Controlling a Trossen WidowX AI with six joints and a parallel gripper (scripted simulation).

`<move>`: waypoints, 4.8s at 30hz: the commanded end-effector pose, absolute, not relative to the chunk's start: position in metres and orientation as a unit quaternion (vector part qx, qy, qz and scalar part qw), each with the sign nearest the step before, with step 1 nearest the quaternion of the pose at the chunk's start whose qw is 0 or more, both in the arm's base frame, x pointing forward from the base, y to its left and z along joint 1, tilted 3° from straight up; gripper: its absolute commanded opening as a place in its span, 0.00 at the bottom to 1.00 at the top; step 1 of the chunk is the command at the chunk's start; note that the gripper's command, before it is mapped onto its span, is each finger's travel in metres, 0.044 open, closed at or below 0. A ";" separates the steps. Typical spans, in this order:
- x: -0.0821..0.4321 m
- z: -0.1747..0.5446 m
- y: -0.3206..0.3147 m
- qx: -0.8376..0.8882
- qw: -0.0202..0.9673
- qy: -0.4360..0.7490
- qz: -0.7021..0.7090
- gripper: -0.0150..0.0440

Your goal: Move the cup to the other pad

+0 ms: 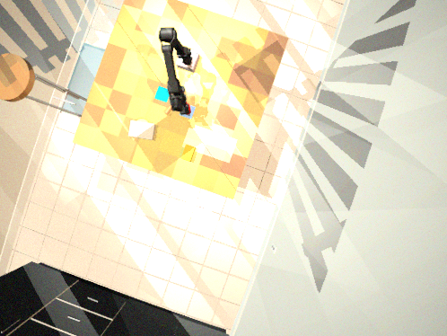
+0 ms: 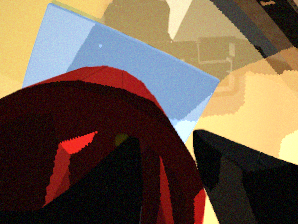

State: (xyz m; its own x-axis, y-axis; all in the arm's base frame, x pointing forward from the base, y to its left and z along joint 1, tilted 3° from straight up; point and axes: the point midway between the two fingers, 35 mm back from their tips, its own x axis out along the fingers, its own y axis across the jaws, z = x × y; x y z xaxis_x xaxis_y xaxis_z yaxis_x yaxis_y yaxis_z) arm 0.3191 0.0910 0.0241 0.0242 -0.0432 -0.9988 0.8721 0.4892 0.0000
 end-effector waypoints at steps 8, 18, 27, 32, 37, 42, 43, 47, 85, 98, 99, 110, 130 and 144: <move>0.319 0.024 0.091 0.349 0.625 0.595 -0.366 0.28; 0.320 0.036 0.092 0.348 0.625 0.595 -0.366 0.25; 0.314 0.074 0.093 0.347 0.625 0.595 -0.368 0.25; 0.313 0.077 0.093 0.347 0.624 0.595 -0.368 0.25; 0.311 0.077 0.094 0.347 0.624 0.595 -0.368 0.25; 0.312 0.075 0.094 0.345 0.624 0.598 -0.367 0.25; 0.312 0.075 0.094 0.345 0.624 0.598 -0.367 0.25; 0.312 0.075 0.094 0.345 0.624 0.598 -0.367 0.25; 0.297 0.080 0.023 0.344 0.625 0.594 -0.371 0.25; 0.290 0.082 -0.006 0.344 0.626 0.594 -0.372 0.25; 0.290 0.082 -0.008 0.343 0.626 0.594 -0.372 0.25; 0.285 0.084 -0.030 0.343 0.626 0.593 -0.373 0.25; 0.274 0.087 -0.071 0.341 0.626 0.593 -0.374 0.25; 0.265 0.089 -0.099 0.340 0.627 0.592 -0.375 0.25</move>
State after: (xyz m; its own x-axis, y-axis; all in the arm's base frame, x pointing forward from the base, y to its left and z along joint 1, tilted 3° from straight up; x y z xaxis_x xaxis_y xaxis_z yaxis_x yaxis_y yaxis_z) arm 0.2676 -0.0934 0.0887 0.0196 -0.0645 -0.9977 0.8751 0.4837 -0.0141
